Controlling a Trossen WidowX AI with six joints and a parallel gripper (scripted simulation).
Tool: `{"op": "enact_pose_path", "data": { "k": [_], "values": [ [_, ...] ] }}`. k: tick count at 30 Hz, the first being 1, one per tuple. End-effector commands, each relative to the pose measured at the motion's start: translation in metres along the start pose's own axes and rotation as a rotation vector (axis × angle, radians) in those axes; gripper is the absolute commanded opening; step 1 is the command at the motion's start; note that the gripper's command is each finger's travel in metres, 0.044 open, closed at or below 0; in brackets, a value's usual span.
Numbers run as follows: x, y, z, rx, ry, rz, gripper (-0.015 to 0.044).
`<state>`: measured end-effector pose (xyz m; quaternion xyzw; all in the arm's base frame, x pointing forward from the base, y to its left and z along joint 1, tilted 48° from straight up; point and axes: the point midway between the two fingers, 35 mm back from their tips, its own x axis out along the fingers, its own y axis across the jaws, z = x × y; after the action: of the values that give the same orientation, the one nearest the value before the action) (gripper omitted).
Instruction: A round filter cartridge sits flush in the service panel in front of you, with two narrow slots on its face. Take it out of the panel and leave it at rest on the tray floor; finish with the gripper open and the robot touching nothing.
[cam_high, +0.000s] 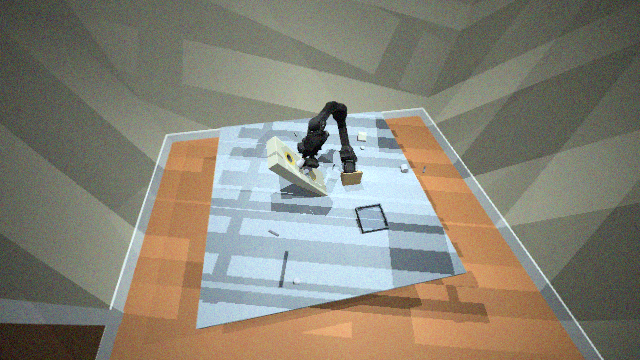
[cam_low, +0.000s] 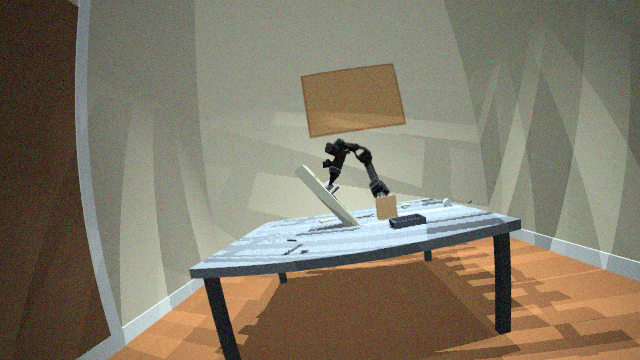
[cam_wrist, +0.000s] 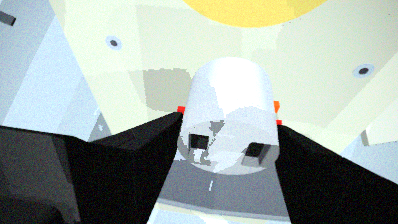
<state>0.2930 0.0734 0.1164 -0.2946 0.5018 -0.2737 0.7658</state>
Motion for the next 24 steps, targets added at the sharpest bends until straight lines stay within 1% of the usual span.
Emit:
{"op": "enact_pose_path", "data": {
  "k": [1,13,17,24],
  "values": [
    [-0.016,0.001,0.007,-0.014,-0.019,0.01,0.0],
    [-0.088,0.001,0.007,-0.106,-0.076,0.055,0.0],
    [-0.092,0.003,0.007,-0.107,-0.077,0.056,0.0],
    [-0.089,0.032,0.01,-0.07,-0.052,0.042,0.0]
  ]
}}
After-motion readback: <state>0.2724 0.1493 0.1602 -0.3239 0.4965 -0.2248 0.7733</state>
